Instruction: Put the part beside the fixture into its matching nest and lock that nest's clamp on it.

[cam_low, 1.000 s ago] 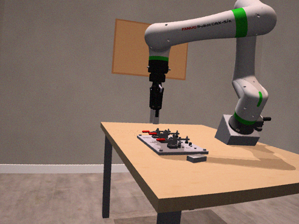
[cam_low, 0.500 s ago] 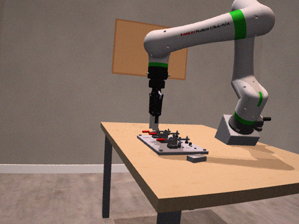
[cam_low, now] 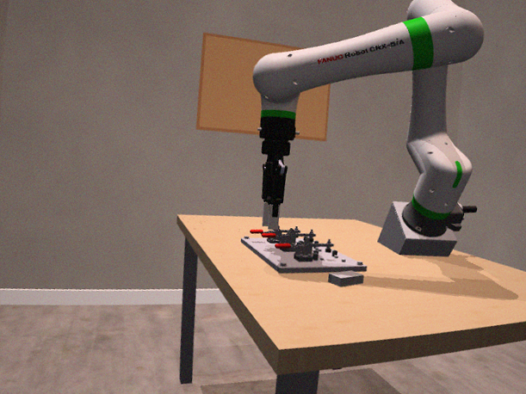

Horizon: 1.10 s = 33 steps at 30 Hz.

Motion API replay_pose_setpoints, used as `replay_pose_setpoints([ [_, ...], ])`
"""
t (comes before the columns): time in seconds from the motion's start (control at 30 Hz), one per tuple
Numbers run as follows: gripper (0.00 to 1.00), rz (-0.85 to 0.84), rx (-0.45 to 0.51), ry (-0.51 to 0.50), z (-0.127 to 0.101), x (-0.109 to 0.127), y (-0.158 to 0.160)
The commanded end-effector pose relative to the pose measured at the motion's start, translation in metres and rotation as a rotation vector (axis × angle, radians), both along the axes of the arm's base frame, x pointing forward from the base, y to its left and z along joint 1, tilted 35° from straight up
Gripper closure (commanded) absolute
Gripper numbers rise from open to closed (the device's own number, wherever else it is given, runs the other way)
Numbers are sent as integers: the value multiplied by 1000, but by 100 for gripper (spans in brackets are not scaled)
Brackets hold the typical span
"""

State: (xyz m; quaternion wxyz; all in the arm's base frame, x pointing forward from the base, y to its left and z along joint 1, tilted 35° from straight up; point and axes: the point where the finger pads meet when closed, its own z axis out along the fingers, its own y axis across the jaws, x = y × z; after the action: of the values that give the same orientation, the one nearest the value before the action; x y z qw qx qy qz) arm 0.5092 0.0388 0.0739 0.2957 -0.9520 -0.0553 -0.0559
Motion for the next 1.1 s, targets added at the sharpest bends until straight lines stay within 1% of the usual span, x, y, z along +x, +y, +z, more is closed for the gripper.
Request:
replay_pose_setpoints([
  [0.0, 72, 0, 0, 0, 0, 0, 0],
  [0.2, 72, 0, 0, 0, -3, 0, 2],
  [0.43, 72, 0, 0, 0, -17, 2, 12],
  [0.5, 72, 0, 0, 0, -17, 2, 12],
  [0.7, 72, 0, 0, 0, -28, 3, 19],
  [1.07, 72, 0, 0, 0, -30, 3, 20],
])
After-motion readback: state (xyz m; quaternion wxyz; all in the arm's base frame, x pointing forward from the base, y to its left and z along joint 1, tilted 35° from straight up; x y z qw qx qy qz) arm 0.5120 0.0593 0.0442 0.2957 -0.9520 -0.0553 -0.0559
